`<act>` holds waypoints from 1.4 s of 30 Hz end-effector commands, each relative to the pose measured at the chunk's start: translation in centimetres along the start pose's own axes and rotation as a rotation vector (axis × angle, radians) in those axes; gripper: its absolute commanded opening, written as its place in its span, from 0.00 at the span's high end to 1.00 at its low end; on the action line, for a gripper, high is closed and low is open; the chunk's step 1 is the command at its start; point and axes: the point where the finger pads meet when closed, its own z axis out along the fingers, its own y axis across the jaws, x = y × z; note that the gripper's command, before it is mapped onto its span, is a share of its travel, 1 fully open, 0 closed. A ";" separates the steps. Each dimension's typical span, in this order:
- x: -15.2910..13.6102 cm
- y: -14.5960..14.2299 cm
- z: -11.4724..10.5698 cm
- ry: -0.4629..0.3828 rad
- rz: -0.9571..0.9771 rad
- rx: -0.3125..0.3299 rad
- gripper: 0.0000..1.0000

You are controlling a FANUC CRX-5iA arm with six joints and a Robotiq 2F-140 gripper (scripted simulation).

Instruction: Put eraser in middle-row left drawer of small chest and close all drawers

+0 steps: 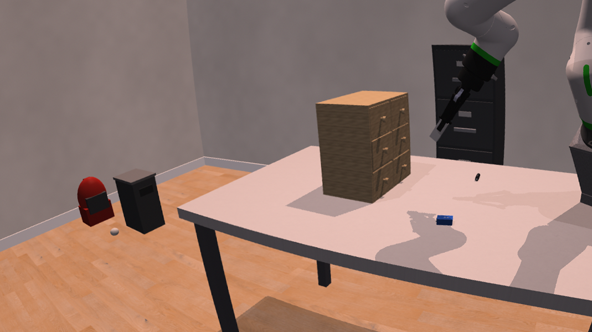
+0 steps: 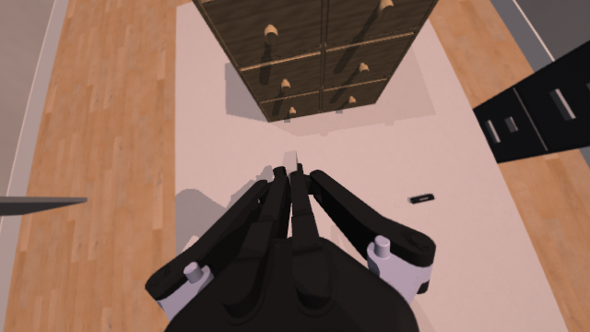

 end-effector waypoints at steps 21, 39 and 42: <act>-1.7 -0.7 -8.4 -0.588 0.026 -0.037 1.00; -1.7 -0.7 -8.5 -0.591 0.026 -0.037 0.00; -1.7 -0.7 -8.5 -0.591 0.026 -0.037 0.00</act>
